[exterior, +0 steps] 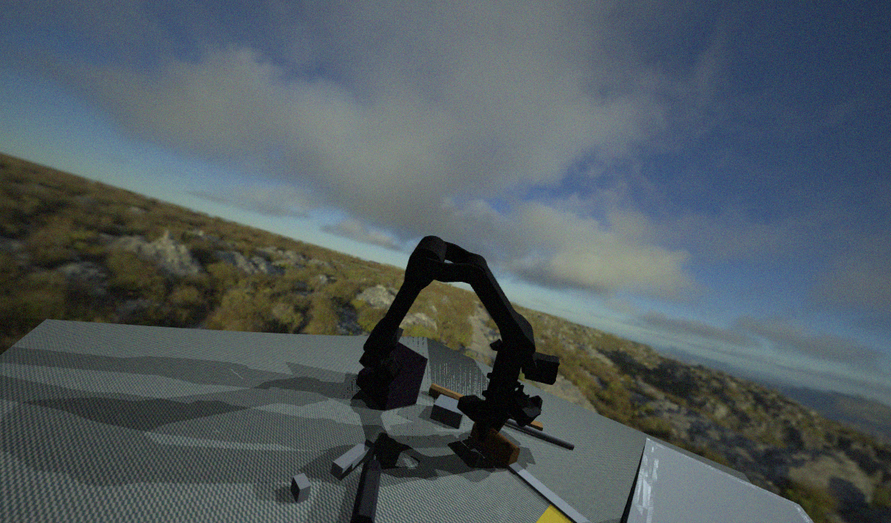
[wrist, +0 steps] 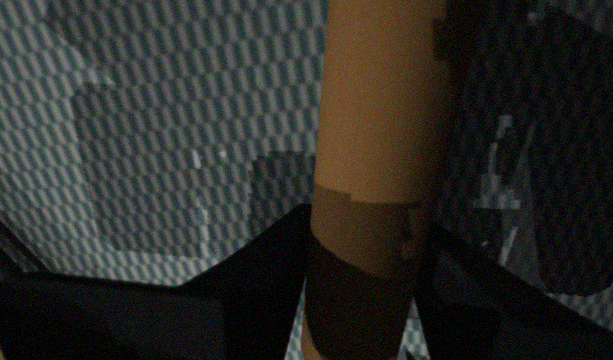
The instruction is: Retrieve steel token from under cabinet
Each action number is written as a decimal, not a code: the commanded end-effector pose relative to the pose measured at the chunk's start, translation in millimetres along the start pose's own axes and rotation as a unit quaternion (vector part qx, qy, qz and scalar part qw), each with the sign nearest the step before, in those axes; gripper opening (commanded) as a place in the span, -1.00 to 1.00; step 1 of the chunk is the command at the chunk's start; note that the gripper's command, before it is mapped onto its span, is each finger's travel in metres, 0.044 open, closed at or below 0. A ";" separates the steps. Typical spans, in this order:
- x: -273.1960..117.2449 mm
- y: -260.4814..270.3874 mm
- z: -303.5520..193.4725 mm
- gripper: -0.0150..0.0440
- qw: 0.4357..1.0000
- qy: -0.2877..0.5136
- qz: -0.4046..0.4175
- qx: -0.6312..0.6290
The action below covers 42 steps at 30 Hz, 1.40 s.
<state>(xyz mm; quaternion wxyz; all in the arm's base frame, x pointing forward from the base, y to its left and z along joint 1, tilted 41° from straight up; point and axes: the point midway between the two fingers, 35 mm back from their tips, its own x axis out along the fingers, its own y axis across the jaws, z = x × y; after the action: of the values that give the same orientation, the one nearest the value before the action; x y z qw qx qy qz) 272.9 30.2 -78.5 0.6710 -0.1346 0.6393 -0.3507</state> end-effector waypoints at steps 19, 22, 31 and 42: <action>-0.5 0.9 32.8 -0.49 1.000 0.001 0.002 0.000; -0.6 0.9 36.7 -0.49 1.000 0.001 0.002 0.000; -0.8 1.0 47.9 -0.49 1.000 0.001 0.002 0.001; -1.1 1.1 61.2 -0.49 1.000 0.000 0.001 0.001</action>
<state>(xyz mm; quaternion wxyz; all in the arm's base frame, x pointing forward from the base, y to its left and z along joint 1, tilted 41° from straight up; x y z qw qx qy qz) 324.8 16.7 -70.0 0.6709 -0.1348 0.6391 -0.3512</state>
